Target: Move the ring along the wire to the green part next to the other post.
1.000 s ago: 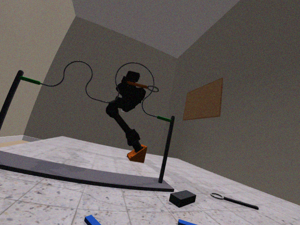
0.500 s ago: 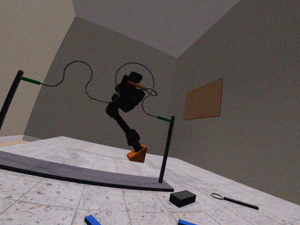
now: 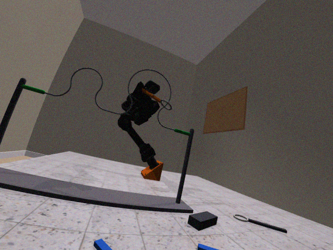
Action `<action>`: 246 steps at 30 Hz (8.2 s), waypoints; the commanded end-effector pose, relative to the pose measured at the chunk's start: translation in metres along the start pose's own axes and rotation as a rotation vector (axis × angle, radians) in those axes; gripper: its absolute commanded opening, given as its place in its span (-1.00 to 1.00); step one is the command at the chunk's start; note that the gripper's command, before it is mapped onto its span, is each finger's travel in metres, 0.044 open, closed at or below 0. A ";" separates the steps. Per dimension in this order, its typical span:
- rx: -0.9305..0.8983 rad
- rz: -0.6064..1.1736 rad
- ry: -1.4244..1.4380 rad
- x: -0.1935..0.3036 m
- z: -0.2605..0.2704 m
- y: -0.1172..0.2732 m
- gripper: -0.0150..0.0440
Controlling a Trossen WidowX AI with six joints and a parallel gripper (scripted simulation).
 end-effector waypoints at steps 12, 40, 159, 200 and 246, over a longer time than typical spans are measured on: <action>0.046 -0.008 0.091 0.002 0.008 0.000 -1.00; -0.130 0.114 -0.249 -0.016 0.058 0.020 -1.00; -0.822 0.177 -1.845 -0.205 0.075 0.098 -1.00; -0.821 0.177 -1.845 -0.220 0.083 0.105 -1.00; -0.824 0.176 -1.845 -0.198 0.059 0.143 0.05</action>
Point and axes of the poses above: the point midway between the two fingers, 35 mm back from their tips, its own y axis back along the fingers, its own z axis across the jaws, x = y × z, the point moved 9 cm from there along y, back along the fingers, and after that the axes turned 4 degrees about y, right-handed, at the moved point
